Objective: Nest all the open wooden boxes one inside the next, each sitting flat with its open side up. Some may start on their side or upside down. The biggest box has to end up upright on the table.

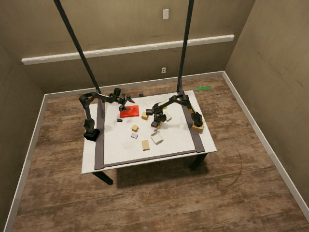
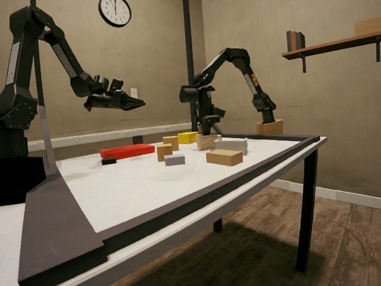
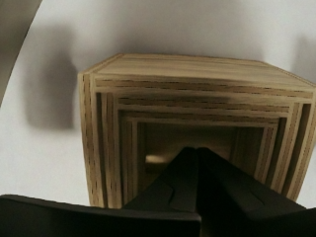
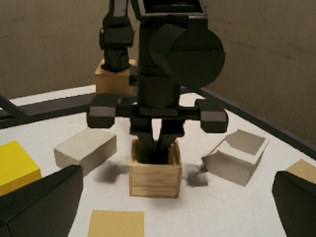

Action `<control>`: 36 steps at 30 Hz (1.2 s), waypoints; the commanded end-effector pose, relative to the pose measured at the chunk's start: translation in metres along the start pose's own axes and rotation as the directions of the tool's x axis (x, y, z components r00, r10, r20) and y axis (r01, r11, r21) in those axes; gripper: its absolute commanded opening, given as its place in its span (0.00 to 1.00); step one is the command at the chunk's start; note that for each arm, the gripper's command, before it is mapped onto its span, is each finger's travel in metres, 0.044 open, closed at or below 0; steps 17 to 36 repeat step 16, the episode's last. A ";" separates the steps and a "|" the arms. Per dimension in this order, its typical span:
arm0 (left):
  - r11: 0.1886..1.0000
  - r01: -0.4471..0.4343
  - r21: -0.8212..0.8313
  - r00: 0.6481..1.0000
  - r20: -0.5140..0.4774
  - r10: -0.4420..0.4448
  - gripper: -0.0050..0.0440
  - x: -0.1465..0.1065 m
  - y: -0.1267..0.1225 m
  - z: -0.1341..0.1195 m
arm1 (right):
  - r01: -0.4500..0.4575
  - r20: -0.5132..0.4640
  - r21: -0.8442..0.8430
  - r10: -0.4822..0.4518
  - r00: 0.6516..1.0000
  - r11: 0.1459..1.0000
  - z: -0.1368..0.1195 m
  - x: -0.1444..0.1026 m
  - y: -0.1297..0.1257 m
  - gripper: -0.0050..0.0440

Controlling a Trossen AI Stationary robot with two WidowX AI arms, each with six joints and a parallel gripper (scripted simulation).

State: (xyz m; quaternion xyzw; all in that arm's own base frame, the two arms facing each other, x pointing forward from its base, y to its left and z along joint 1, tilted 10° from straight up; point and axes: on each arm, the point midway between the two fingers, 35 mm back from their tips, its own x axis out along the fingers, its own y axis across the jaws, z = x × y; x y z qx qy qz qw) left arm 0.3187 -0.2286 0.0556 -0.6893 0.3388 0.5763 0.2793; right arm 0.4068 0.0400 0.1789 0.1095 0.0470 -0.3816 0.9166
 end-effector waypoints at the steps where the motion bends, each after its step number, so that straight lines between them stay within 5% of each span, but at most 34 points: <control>1: 1.000 0.009 0.002 1.000 -0.030 -0.009 0.10 -0.010 -0.001 -0.005 | -0.006 0.007 0.018 0.006 1.000 1.000 0.006 -0.003 0.001 0.92; 6: 0.981 0.027 0.195 0.998 -0.053 -0.017 0.10 -0.025 -0.003 -0.010 | -0.006 0.007 0.018 0.006 1.000 1.000 0.006 -0.003 0.001 0.92; 16: 0.745 0.043 0.666 0.999 -0.049 -0.013 0.09 -0.045 -0.003 -0.011 | -0.006 0.007 0.018 0.006 1.000 1.000 0.006 -0.003 0.001 0.92; 36: 0.745 0.043 0.666 0.999 -0.049 -0.013 0.09 -0.045 -0.003 -0.011 | -0.006 0.007 0.018 0.006 1.000 1.000 0.006 -0.003 0.001 0.92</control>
